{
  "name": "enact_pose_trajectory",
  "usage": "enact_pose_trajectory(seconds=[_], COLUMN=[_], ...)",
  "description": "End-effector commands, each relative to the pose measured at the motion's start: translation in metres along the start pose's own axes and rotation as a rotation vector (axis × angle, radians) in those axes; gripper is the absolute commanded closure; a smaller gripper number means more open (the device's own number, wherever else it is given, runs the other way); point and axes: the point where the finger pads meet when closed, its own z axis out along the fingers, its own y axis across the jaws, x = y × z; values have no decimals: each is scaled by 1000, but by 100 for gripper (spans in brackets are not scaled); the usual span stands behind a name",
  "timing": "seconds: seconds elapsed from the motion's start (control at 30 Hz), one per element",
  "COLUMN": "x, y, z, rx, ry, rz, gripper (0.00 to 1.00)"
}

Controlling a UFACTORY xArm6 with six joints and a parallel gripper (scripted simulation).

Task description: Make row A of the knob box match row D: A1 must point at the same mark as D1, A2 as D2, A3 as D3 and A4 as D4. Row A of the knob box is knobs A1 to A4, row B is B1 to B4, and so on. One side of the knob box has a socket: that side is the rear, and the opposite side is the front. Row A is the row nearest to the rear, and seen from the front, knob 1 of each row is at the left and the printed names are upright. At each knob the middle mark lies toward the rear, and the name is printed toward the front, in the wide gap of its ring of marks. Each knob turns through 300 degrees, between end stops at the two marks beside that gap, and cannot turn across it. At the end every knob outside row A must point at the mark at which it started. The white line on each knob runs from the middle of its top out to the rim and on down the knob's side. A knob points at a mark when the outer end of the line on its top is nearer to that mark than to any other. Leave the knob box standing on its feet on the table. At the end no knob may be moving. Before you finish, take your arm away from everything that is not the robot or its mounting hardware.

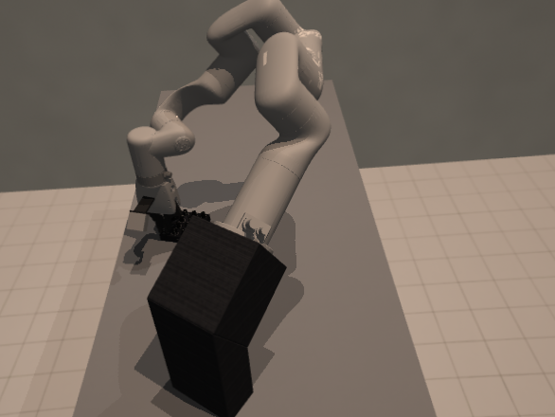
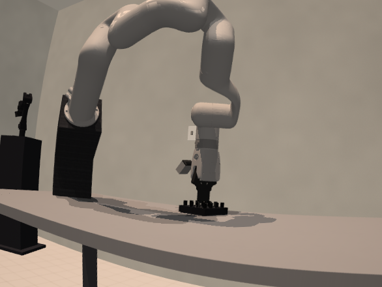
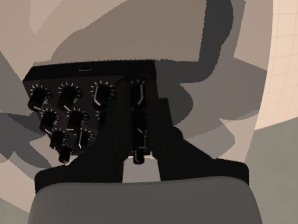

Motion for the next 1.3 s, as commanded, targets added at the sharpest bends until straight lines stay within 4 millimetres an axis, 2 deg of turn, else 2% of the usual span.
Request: enact_pose_trajectory(seconds=[0.0, 0.6, 0.63, 1.27], x=[0, 0, 0, 0], y=[1, 1, 1, 1], z=[-1, -1, -1, -1], rx=[-2, -2, -2, -2], ry=[0, 0, 0, 0], rz=[-9, -11, -11, -11], gripper=[92, 92, 81, 81])
